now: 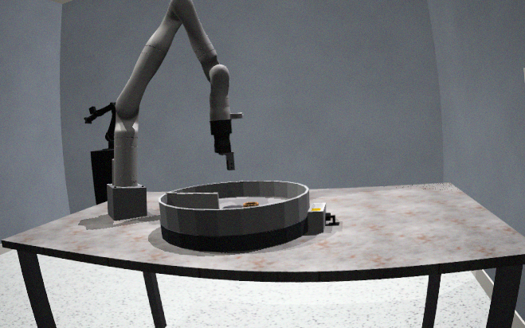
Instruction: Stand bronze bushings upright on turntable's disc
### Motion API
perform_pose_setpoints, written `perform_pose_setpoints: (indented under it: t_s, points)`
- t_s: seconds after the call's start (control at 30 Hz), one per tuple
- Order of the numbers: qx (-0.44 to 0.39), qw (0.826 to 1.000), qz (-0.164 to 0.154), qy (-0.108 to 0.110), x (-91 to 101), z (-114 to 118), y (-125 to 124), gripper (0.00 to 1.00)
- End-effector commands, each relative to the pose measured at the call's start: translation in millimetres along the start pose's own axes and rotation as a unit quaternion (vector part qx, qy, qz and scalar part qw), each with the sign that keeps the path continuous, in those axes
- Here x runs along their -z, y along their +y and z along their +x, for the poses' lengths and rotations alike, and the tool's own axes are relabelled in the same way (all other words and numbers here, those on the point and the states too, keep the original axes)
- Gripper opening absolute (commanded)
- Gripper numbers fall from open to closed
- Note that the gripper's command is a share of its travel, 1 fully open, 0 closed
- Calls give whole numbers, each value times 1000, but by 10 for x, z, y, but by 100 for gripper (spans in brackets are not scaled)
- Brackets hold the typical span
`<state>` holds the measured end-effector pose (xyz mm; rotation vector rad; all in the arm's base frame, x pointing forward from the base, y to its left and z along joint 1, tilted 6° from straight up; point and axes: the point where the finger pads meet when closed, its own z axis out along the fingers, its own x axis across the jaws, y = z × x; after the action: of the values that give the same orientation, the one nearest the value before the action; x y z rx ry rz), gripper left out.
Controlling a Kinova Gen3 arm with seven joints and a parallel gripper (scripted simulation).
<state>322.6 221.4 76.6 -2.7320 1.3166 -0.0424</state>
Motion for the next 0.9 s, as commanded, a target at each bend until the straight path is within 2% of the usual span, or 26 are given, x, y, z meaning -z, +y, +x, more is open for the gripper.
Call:
perform_pose_setpoints:
  t_s: [0.0,0.27,0.33,0.5,0.63,0.87]
  points:
    - [0,1000,-4,0,-92,-1,24,36]
    - [0,1000,-4,0,-464,-1,26,36]
    - [0,1000,-4,0,-464,-1,26,36]
    - [0,1000,-4,0,-653,-2,28,36]
    - [0,1000,-4,0,-717,-2,28,36]
    - [0,1000,-4,0,-724,-2,29,36]
